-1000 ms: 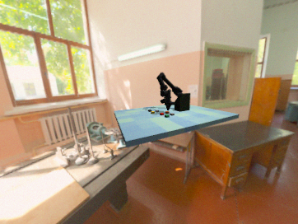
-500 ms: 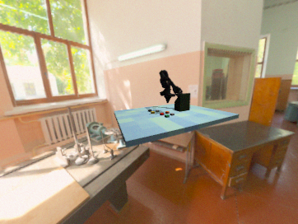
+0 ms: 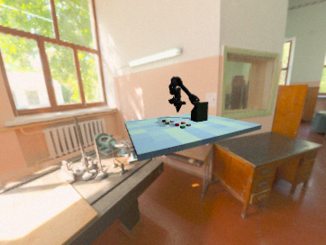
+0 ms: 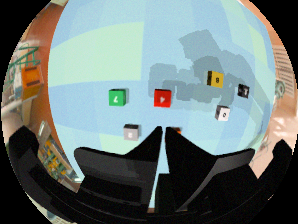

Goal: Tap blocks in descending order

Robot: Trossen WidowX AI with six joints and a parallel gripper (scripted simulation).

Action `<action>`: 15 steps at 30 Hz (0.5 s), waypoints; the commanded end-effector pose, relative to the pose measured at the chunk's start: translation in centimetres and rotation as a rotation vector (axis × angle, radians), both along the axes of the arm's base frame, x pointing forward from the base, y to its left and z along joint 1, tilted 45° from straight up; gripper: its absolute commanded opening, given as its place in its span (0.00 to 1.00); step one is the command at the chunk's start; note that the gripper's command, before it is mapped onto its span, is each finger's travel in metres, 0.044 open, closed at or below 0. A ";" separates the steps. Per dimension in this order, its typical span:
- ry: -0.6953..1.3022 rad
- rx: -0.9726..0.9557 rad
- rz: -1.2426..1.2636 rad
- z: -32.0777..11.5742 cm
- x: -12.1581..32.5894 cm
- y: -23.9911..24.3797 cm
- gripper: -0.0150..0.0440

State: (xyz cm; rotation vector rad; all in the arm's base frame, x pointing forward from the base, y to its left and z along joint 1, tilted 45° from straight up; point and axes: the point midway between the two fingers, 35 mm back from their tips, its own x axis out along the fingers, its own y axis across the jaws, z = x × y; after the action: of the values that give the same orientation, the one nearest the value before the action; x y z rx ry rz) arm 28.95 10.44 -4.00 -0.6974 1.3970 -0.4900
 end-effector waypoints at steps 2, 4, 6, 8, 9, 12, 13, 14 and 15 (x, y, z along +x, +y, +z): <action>0.009 -0.012 0.001 -0.4 1.5 0.2 0.29; 0.009 -0.011 0.001 -0.7 1.6 0.0 0.29; 0.009 -0.010 0.002 -2.7 2.1 -1.8 0.29; 0.008 -0.013 0.002 -5.2 2.5 -4.5 0.29; 0.008 -0.015 0.001 -5.9 2.5 -5.3 0.29; 0.008 -0.015 0.001 -6.1 2.5 -5.5 0.29; 0.008 -0.015 0.001 -6.1 2.5 -5.5 0.29; 0.008 -0.015 0.001 -6.1 2.5 -5.5 0.29; 0.008 -0.015 0.001 -6.1 2.5 -5.5 0.29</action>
State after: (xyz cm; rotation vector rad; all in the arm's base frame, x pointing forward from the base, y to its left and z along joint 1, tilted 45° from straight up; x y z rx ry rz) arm 31.19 5.30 -9.68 -0.7073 1.4170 -0.5032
